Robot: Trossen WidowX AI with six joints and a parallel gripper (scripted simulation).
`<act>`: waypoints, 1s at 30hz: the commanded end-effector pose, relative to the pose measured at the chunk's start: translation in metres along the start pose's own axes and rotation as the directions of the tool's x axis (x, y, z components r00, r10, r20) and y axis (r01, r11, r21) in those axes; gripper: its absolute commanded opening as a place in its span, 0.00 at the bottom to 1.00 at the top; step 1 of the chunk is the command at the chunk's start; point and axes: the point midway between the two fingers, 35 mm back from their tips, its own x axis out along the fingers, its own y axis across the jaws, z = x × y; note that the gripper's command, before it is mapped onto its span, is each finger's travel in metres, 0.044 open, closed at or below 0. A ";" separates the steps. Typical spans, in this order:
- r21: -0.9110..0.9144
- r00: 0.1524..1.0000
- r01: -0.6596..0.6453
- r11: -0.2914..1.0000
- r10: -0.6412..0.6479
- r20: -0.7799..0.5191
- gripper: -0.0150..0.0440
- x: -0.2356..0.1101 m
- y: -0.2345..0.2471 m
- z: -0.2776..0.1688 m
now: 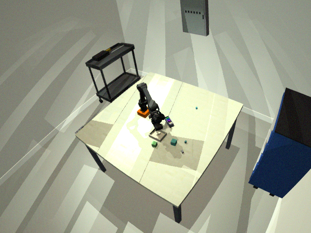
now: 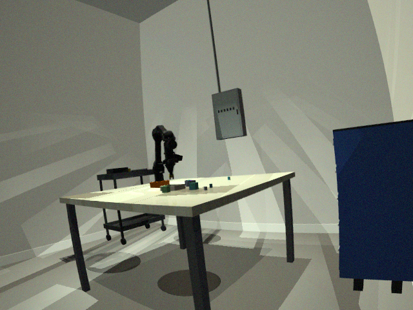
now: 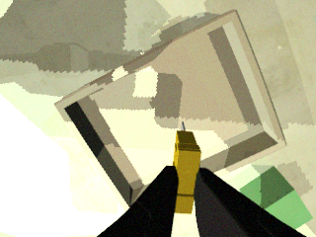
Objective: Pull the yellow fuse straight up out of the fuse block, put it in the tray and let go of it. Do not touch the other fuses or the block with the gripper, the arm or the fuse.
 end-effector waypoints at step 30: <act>-0.005 1.000 0.000 1.000 0.000 0.000 0.34 0.038 -0.001 -0.001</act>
